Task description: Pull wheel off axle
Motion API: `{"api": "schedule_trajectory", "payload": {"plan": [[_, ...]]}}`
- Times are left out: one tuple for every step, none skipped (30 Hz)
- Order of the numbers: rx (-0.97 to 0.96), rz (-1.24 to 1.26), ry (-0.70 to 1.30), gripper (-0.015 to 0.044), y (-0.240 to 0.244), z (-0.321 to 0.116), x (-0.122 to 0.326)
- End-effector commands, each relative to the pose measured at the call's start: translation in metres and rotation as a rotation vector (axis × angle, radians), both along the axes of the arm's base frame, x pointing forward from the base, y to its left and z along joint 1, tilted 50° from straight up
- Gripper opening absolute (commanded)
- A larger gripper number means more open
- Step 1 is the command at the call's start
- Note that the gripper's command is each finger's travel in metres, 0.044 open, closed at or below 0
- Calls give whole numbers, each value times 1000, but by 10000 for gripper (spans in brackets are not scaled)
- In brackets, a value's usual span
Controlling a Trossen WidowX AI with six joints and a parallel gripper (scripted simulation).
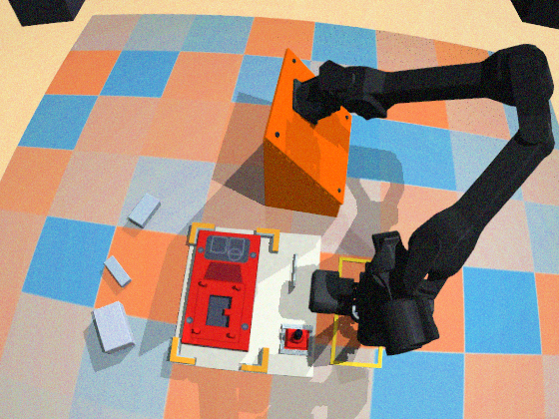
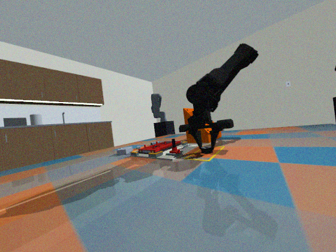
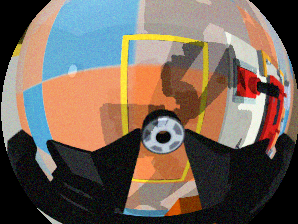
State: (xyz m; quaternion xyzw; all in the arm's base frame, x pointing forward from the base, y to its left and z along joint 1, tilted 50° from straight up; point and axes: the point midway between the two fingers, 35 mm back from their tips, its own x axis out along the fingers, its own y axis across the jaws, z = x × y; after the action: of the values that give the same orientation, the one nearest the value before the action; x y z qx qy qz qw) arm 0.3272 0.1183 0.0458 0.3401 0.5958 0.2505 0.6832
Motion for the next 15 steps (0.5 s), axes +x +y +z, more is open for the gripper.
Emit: {"api": "schedule_trajectory", "payload": {"plan": [[0,3,-1,105,0,0,0],[0,3,-1,131,0,0,0],[0,3,-1,157,0,0,0],[0,3,-1,184,0,0,0],[0,3,-1,210,0,0,0],[0,3,-1,236,0,0,0],[0,3,-1,263,0,0,0],[-1,3,-1,289,-1,2,0],[-2,2,-1,300,-5,4,-1],[-3,1,0,300,-10,8,-1],[-5,0,1,300,-17,14,-2],[-6,-1,2,300,-24,19,-4],[-6,-3,3,300,-31,26,-5],[-6,-5,3,300,-39,33,-8],[-5,-6,4,300,-43,37,-9]]}}
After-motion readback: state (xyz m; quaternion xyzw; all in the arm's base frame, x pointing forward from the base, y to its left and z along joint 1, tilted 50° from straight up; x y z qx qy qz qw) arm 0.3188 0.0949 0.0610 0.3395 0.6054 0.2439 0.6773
